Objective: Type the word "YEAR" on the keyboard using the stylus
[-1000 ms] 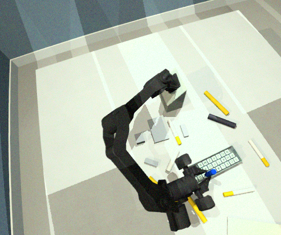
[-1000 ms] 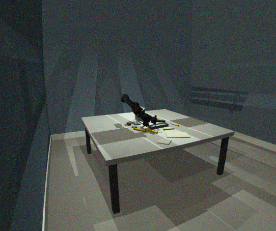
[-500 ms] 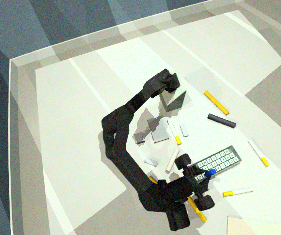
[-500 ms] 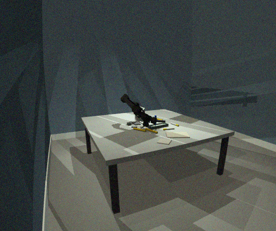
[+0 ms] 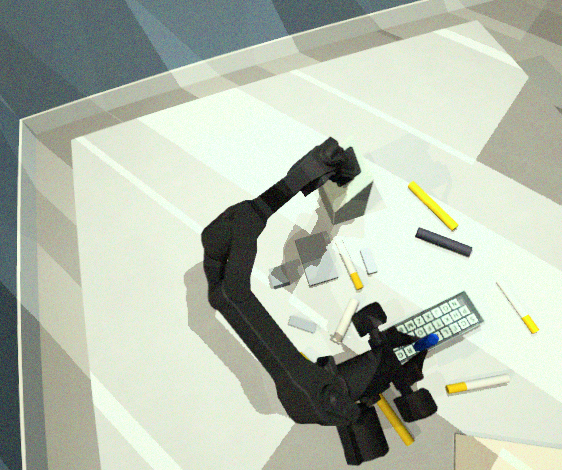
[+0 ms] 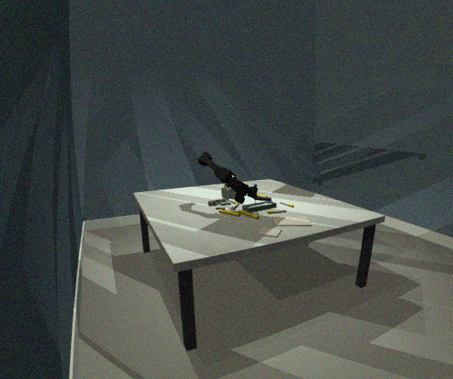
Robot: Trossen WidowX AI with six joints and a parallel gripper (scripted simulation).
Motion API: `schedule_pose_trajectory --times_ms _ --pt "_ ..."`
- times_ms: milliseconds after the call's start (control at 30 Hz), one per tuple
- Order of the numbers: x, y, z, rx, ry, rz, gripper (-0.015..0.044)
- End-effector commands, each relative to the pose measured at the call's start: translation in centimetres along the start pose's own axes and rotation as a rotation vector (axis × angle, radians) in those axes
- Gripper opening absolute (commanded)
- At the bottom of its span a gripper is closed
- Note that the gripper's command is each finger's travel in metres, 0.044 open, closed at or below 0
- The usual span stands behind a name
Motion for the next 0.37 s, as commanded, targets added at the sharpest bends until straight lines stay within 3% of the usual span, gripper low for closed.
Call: schedule_pose_trajectory --times_ms 0,333 --pt "0.46 -0.01 0.35 -0.01 0.001 -0.004 0.0081" --pt "0.18 0.03 0.26 0.001 -0.001 -0.002 0.0081"
Point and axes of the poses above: the point midway between the two fingers, 35 mm back from their tips, its own x axis back along the fingers, its own y axis across the jaws, z = x × y, the point moved 8 cm from there along x, back along the fingers, and after that the axes turned 7 degrees about x, right-handed, at the moved point
